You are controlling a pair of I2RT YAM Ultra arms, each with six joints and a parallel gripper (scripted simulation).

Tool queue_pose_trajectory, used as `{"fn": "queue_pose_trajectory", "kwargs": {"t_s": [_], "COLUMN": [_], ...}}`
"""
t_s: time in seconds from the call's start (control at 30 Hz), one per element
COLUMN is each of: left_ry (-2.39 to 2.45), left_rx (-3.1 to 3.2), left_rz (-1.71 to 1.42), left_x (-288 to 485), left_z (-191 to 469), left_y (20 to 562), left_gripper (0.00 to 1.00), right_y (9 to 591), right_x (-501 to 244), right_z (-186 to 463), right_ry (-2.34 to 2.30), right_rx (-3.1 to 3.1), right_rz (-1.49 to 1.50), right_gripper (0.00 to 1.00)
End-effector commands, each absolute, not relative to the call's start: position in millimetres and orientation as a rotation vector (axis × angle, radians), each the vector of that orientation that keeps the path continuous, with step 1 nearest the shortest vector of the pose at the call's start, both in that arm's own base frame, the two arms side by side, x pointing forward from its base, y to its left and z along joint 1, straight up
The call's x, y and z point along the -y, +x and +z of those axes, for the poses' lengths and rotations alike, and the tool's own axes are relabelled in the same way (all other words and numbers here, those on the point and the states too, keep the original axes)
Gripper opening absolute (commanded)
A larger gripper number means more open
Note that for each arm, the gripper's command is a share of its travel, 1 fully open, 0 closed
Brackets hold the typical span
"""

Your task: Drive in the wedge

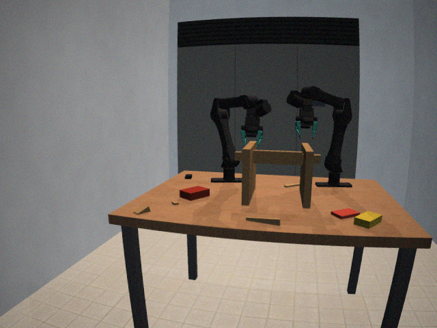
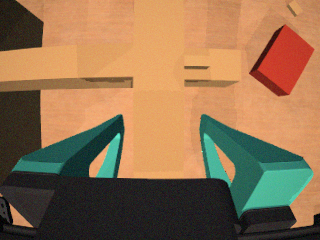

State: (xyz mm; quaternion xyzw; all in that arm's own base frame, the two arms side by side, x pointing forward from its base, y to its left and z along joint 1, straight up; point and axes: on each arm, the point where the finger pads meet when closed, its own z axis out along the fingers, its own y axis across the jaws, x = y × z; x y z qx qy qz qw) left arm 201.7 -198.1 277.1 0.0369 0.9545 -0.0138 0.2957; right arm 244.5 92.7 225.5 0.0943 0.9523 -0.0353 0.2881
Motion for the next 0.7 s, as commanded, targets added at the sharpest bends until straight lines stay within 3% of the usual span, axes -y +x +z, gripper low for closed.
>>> {"fn": "queue_pose_trajectory", "kwargs": {"t_s": [0.0, 0.1, 0.13, 0.67], "left_ry": [0.074, 0.074, 0.074, 0.082], "left_rx": [-2.48, -2.48, -2.48, -2.496], "left_rz": [-0.119, -0.119, -0.119, -0.085], "left_x": [200.6, 200.6, 200.6, 196.6], "left_z": [300.8, 300.8, 300.8, 288.1], "left_y": [204.9, 204.9, 204.9, 203.6], "left_gripper": [0.59, 0.59, 0.59, 0.59], "right_y": [249.1, 253.9, 254.2, 252.7], "right_x": [-89.8, -93.0, -93.0, -94.3], "right_z": [232.6, 249.6, 249.0, 250.6], "right_ry": [0.271, 0.284, 0.285, 0.28], "right_rx": [-2.494, -2.456, -2.457, -2.453], "right_rz": [-0.071, -0.027, -0.029, -0.019], "right_gripper": [0.58, 0.58, 0.0, 0.0]}}
